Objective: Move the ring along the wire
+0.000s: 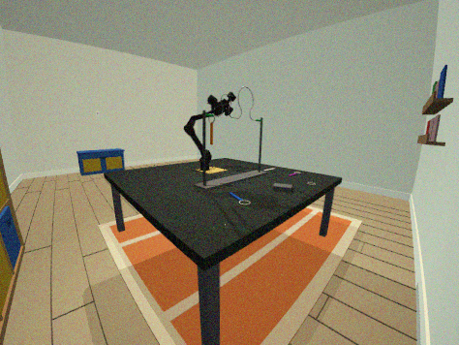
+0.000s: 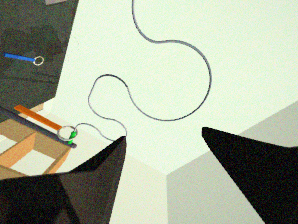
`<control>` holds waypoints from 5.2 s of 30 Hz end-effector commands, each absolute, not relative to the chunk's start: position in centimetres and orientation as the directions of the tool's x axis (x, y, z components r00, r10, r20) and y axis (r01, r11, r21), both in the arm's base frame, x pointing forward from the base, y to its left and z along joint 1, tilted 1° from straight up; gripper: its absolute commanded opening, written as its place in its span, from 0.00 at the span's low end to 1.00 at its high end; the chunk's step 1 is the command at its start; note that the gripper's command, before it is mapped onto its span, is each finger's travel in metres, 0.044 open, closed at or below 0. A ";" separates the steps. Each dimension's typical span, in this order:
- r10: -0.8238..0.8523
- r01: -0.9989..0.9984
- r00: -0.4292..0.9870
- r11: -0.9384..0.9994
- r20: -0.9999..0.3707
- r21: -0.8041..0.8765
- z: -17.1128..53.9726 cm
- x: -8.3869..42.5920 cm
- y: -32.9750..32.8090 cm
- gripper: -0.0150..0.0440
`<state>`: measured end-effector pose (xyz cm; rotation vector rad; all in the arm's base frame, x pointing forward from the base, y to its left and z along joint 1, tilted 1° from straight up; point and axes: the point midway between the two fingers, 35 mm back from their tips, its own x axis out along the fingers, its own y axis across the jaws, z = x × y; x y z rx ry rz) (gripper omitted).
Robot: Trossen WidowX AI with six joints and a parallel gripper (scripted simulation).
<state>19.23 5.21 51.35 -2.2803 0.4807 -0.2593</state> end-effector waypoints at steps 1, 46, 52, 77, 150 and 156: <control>-0.419 -0.260 0.907 -0.629 0.038 -0.733 51.4 19.3 5.2 0.89; -0.239 -0.452 0.883 -0.206 0.403 0.868 44.9 33.6 3.1 0.53; -0.171 -0.384 0.907 0.037 0.384 0.923 42.7 35.4 2.1 0.53; -0.014 -0.111 0.981 0.773 0.191 0.624 32.0 37.4 -8.3 0.53; -0.119 0.119 0.993 0.992 0.016 -0.035 25.9 26.7 -26.4 0.53; -0.119 0.119 0.993 0.992 0.017 -0.035 25.9 27.6 -26.6 0.53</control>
